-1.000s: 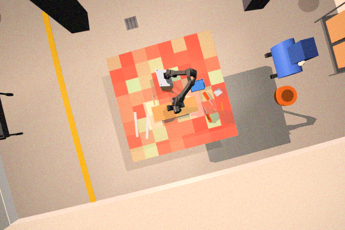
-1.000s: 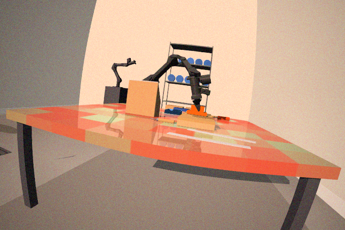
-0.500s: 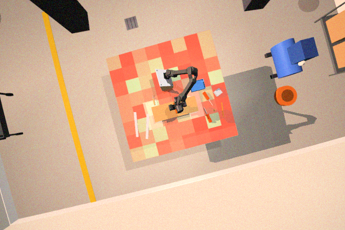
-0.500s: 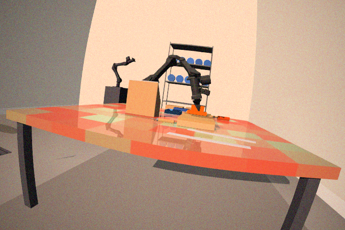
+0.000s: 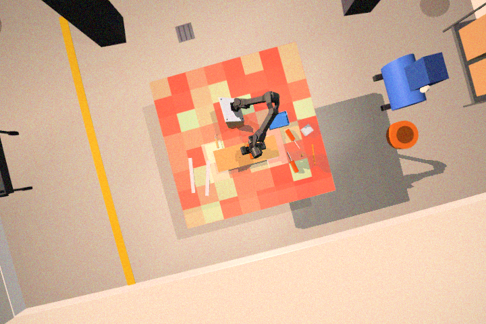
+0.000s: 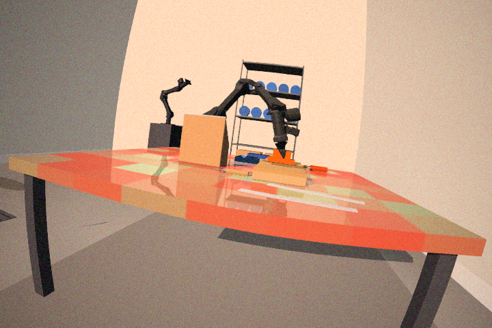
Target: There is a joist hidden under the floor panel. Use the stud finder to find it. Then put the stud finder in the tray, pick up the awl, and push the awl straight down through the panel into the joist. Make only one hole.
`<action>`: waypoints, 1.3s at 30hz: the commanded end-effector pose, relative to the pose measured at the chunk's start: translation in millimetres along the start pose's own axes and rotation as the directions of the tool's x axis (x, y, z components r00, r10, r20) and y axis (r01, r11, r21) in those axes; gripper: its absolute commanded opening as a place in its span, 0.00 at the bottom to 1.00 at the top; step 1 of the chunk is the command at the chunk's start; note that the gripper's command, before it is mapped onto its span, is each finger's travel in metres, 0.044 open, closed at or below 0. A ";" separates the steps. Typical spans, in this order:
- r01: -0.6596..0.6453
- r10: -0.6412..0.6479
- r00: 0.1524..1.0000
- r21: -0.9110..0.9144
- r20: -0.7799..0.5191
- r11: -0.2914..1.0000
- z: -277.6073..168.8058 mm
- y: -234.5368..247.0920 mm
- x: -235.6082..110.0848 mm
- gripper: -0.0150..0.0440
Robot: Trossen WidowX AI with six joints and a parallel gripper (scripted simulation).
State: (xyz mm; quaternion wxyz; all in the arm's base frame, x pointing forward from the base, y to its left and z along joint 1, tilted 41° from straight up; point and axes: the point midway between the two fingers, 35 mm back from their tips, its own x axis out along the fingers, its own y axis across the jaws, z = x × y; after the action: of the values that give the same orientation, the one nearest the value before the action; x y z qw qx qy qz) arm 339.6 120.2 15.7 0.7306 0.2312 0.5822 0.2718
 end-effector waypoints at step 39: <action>-0.003 0.003 1.000 -0.001 -0.002 1.000 -0.5 66.2 0.1 0.25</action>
State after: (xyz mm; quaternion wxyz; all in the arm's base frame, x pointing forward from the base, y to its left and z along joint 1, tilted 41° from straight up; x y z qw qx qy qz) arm 331.8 164.1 54.4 0.7297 0.2331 0.5827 0.2713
